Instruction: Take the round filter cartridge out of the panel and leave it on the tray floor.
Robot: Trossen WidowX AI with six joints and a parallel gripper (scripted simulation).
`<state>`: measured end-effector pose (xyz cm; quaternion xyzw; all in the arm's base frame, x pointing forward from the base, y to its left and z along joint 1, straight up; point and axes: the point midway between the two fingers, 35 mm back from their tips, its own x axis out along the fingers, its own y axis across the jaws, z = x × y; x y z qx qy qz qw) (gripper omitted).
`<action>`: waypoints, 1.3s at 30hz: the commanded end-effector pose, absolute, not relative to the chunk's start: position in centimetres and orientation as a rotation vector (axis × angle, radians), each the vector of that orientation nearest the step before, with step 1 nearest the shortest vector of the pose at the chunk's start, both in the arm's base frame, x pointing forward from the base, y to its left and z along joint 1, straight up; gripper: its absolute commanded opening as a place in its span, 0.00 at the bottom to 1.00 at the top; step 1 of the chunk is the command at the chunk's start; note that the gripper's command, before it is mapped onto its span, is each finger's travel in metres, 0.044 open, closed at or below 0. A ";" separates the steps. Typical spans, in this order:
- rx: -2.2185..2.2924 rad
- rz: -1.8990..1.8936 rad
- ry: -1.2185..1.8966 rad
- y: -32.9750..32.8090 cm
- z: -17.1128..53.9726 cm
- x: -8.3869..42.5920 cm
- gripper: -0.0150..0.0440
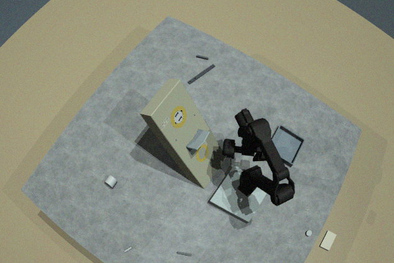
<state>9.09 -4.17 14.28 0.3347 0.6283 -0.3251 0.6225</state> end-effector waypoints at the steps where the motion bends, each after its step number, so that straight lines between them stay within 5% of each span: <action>1: 0.769 -0.747 1.439 -4.2 14.3 9.2 0.89; 12: 0.906 -0.703 0.992 -4.2 19.2 18.1 0.41; 24: 1.343 -0.298 0.599 4.4 30.6 26.8 0.41; 39: 1.351 -0.289 0.596 4.7 30.4 27.8 0.41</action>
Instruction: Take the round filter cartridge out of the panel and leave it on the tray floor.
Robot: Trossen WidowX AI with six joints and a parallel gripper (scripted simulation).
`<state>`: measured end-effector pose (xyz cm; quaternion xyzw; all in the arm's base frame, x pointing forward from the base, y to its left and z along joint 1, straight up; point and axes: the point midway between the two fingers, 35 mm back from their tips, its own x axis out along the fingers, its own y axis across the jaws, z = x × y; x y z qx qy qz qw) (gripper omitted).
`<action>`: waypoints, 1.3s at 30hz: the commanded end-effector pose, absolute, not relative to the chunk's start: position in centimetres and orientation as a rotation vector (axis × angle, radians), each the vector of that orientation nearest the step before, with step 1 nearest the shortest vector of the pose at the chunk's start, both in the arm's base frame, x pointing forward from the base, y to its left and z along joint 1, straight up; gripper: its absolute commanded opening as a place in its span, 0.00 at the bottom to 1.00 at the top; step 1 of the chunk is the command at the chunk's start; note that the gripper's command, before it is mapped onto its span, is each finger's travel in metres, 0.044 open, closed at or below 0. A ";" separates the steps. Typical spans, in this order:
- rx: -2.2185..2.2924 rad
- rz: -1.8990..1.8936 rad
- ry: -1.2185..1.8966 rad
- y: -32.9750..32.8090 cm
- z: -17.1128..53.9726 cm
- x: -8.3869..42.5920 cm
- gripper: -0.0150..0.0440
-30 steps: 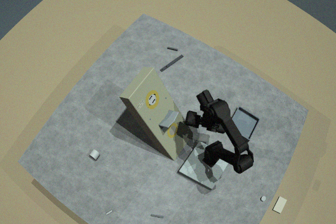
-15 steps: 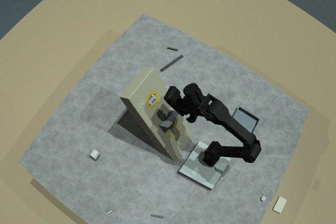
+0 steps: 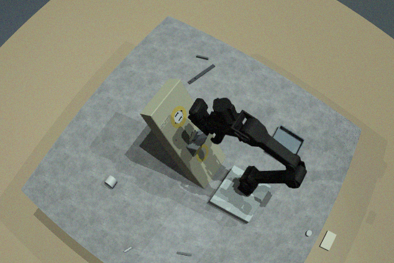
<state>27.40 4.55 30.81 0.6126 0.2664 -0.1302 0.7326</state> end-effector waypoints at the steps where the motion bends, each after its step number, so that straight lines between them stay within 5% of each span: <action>1: 1.352 -0.289 0.595 4.7 30.3 27.9 0.41; 39: 1.352 -0.287 0.593 5.3 27.6 31.3 0.41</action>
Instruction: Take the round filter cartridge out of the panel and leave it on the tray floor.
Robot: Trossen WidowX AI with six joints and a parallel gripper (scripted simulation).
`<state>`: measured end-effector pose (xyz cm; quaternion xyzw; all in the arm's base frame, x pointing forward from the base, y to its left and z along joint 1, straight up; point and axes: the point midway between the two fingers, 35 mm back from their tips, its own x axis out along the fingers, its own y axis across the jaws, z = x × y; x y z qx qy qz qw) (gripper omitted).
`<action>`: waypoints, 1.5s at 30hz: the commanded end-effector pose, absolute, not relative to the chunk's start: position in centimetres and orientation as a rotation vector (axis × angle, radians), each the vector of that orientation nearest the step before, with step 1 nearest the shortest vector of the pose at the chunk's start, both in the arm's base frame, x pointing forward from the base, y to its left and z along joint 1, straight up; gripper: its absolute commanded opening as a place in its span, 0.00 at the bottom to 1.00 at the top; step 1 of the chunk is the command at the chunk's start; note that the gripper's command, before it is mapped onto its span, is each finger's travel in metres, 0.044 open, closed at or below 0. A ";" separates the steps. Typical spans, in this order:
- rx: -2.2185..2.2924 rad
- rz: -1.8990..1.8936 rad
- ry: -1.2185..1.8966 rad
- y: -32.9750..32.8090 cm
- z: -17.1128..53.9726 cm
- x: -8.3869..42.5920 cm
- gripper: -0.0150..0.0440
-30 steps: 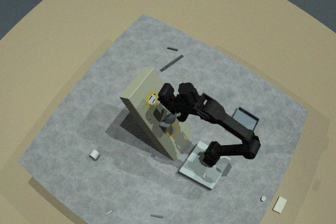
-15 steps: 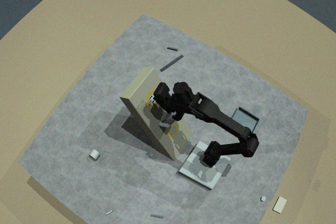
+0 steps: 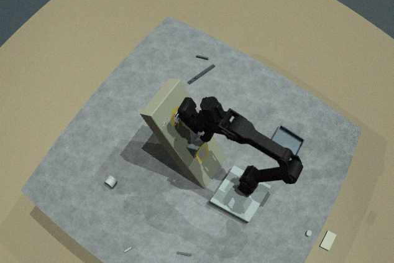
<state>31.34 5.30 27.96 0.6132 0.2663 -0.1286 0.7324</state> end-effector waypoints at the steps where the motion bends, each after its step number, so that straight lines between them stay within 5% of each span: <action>1: 1.352 -0.287 0.593 5.3 27.6 31.3 0.41; 45: 1.352 -0.286 0.592 5.4 27.6 31.6 0.41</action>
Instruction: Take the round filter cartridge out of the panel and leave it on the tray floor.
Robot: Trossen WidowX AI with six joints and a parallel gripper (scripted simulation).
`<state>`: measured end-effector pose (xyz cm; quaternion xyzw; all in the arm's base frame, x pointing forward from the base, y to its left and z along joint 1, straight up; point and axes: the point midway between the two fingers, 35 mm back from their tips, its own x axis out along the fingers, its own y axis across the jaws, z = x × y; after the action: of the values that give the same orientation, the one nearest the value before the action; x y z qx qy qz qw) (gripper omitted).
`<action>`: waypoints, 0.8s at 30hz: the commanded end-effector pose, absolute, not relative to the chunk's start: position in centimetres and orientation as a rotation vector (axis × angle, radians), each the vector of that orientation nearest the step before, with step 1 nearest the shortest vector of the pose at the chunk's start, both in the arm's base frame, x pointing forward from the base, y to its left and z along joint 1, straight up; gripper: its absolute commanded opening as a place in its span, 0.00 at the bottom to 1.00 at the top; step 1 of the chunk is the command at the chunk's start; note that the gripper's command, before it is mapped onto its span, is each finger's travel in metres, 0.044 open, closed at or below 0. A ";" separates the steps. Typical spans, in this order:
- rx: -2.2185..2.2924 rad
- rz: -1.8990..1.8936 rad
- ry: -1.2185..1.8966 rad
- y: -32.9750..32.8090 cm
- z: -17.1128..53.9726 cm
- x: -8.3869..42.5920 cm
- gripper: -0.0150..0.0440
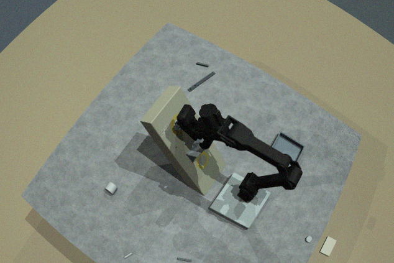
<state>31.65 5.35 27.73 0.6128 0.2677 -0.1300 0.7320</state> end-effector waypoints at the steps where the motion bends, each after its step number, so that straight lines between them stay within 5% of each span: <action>1: 1.352 -0.286 0.592 5.4 27.6 31.6 0.41; 24: 1.353 -0.286 0.592 5.5 27.3 32.1 0.41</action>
<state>31.95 5.40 27.54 0.6131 0.2669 -0.1293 0.7322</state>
